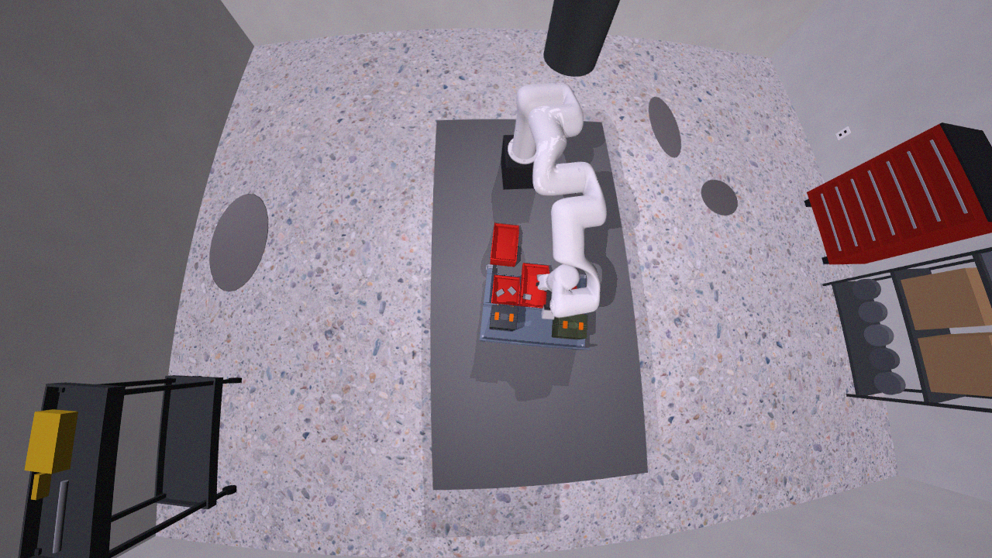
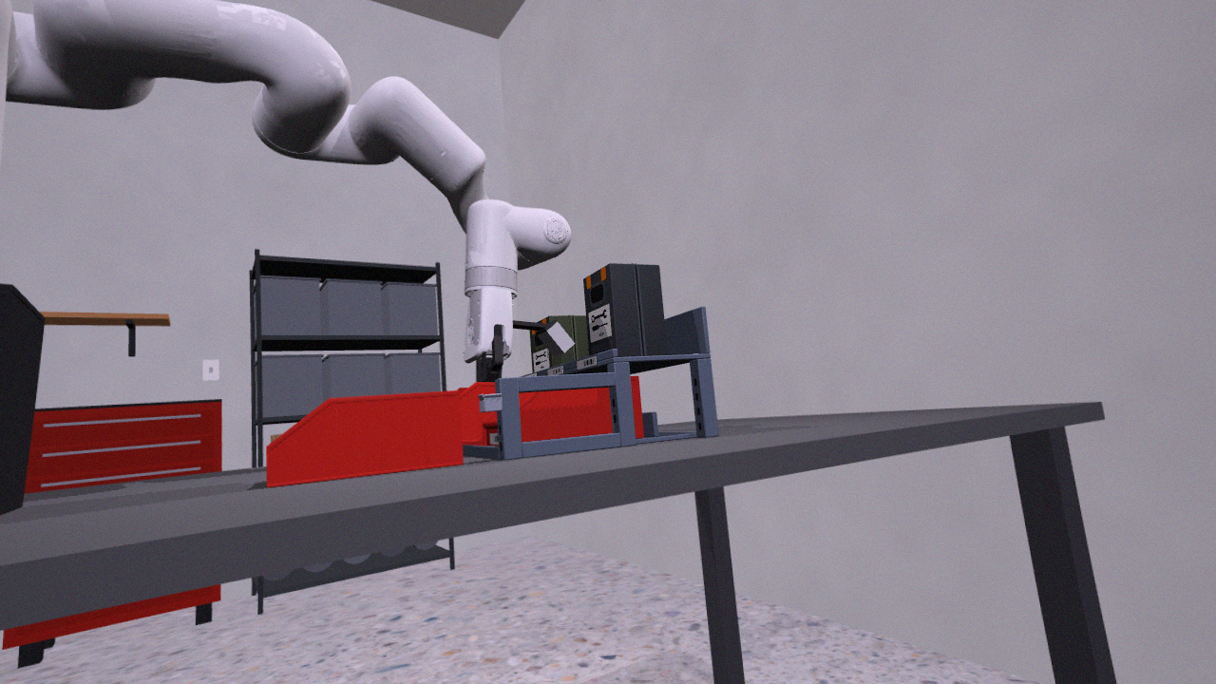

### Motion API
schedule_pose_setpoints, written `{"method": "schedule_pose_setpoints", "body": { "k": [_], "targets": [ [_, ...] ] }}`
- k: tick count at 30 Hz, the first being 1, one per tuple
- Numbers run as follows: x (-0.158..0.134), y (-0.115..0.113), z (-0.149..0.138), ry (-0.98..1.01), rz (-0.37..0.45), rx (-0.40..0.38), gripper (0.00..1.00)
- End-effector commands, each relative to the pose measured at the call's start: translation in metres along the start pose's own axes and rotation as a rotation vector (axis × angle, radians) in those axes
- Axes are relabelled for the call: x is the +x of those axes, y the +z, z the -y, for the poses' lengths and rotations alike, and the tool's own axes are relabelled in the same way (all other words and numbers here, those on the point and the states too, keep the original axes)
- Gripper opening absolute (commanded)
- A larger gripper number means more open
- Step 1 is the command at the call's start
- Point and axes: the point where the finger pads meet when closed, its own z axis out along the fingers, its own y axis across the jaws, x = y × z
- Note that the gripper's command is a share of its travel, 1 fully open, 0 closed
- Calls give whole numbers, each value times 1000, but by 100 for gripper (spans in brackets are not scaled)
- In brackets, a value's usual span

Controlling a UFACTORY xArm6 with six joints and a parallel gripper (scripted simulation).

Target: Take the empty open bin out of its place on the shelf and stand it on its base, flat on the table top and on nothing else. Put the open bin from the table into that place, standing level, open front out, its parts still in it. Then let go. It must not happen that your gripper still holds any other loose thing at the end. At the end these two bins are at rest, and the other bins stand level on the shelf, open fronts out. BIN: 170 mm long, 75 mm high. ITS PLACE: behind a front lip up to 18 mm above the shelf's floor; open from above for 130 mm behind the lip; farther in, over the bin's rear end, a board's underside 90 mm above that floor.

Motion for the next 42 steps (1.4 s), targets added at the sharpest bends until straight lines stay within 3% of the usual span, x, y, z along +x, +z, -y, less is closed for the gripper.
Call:
{"method": "schedule_pose_setpoints", "body": {
  "k": [1,15,16,42],
  "targets": [
    [1,-1,0,0,-20,2,0],
    [1,-1,0,0,-22,2,0],
    [1,-1,0,0,-22,2,10],
    [1,-1,0,0,-22,2,10]
  ]
}}
